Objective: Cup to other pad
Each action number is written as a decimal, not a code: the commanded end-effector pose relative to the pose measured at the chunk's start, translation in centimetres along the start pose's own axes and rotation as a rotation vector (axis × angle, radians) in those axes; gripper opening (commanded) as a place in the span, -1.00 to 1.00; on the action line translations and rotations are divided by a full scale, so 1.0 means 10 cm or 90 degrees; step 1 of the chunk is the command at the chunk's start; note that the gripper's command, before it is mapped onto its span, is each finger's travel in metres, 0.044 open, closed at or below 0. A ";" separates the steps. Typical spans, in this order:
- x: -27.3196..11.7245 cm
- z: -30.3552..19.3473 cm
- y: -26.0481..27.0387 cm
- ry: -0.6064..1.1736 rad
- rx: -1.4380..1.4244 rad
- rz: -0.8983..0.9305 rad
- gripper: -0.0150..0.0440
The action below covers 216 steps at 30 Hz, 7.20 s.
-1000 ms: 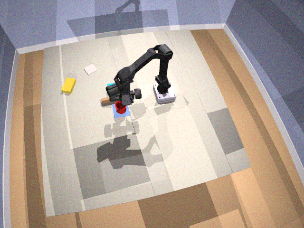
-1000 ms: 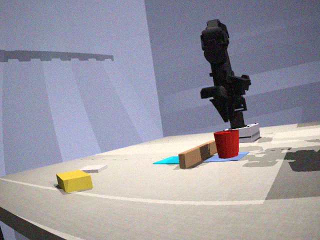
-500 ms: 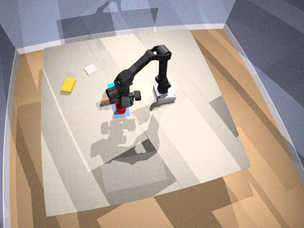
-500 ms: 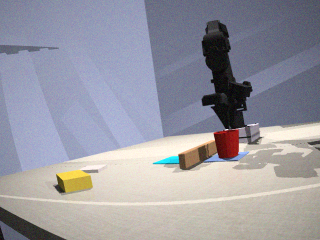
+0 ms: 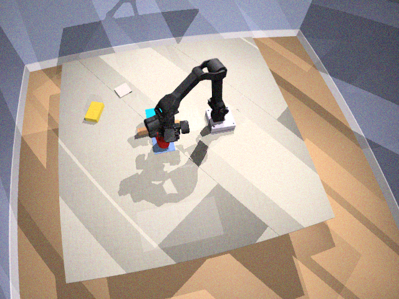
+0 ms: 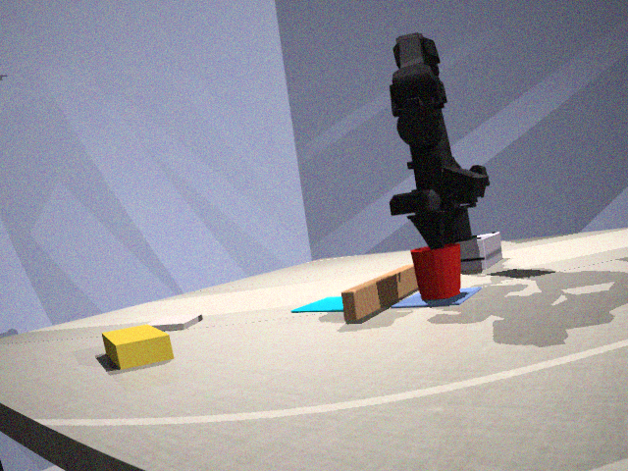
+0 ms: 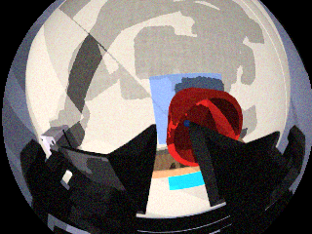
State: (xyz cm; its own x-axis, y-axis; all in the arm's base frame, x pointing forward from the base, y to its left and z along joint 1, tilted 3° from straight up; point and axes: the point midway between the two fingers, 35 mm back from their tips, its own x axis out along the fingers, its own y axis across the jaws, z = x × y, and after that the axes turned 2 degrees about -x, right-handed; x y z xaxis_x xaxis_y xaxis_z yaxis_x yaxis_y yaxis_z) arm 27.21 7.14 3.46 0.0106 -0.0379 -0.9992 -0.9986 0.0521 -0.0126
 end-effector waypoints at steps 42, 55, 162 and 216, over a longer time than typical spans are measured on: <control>0.06 0.00 0.01 0.001 -0.001 0.001 -0.49; -0.42 0.00 0.02 0.002 -0.003 0.001 -0.49; -0.52 -1.67 -0.15 0.011 -0.003 0.000 -0.49; 0.09 -1.76 -0.15 0.010 0.000 0.000 -0.49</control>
State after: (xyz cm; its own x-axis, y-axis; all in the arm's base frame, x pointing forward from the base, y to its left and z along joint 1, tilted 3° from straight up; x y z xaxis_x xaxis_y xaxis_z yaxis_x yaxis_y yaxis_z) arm 27.77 -10.52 3.22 0.0098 -0.0531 -0.9985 -0.9986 0.0520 -0.0125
